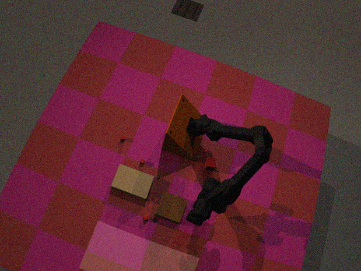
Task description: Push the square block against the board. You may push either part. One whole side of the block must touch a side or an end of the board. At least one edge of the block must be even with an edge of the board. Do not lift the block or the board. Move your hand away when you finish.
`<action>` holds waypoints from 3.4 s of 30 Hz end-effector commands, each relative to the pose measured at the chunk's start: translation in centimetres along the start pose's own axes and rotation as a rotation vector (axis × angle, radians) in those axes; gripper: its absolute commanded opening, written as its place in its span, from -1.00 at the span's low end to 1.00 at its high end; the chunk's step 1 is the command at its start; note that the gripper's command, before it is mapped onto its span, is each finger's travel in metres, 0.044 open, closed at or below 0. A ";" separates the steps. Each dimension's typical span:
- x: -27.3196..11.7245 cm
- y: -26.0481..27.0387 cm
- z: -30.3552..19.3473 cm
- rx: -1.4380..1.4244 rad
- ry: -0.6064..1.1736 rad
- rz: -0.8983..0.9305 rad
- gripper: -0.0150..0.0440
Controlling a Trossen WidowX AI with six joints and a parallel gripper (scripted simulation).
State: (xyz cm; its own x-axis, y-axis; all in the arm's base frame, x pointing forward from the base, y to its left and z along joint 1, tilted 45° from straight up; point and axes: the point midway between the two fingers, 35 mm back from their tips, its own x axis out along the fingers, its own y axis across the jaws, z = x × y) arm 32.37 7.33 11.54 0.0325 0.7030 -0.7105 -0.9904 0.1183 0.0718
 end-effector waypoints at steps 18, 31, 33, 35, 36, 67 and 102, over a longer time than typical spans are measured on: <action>-0.5 -6.1 -3.3 0.675 0.002 -0.004 -0.49; -0.4 -9.5 -6.4 1.116 0.009 -0.002 -0.49; -0.3 -9.9 -6.9 1.184 0.010 -0.002 -0.49; -0.3 -10.4 -7.4 1.250 0.010 -0.001 -0.49; -0.3 -10.7 -7.7 1.283 0.010 -0.001 -0.49; 5.3 -10.6 -9.0 1.429 0.008 0.003 -0.49; 5.3 -5.4 -9.8 1.431 0.009 0.004 -0.49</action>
State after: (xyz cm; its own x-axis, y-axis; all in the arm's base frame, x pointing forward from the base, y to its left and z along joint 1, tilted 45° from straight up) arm 37.74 3.05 0.93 0.0461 0.6975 -0.7151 -0.0086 0.7161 0.6979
